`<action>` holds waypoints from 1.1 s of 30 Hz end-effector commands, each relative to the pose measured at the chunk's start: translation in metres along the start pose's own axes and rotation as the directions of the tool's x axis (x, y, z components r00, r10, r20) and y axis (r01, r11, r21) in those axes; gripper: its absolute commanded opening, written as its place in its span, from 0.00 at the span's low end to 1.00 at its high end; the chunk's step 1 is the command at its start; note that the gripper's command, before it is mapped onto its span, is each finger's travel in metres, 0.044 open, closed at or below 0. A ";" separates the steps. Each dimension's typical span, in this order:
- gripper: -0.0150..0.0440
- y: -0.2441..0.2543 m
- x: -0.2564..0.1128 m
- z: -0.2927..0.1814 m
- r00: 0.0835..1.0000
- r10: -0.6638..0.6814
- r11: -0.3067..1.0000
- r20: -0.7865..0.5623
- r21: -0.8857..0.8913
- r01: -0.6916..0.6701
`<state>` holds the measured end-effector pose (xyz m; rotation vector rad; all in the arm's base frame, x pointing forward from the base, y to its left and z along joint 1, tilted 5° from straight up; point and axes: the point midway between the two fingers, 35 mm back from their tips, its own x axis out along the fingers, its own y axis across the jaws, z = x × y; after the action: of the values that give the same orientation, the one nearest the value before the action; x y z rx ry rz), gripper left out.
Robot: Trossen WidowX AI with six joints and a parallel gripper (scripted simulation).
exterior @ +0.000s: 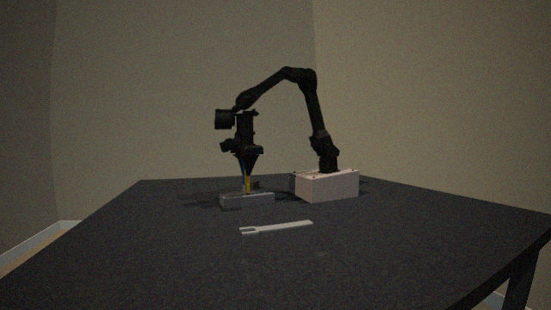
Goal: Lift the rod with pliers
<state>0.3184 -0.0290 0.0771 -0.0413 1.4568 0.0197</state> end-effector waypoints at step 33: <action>0.43 -0.006 -0.029 0.001 1.000 0.004 1.000 0.002 -0.001 -0.004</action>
<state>0.3149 -0.0321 0.0978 -0.0297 1.4667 0.0324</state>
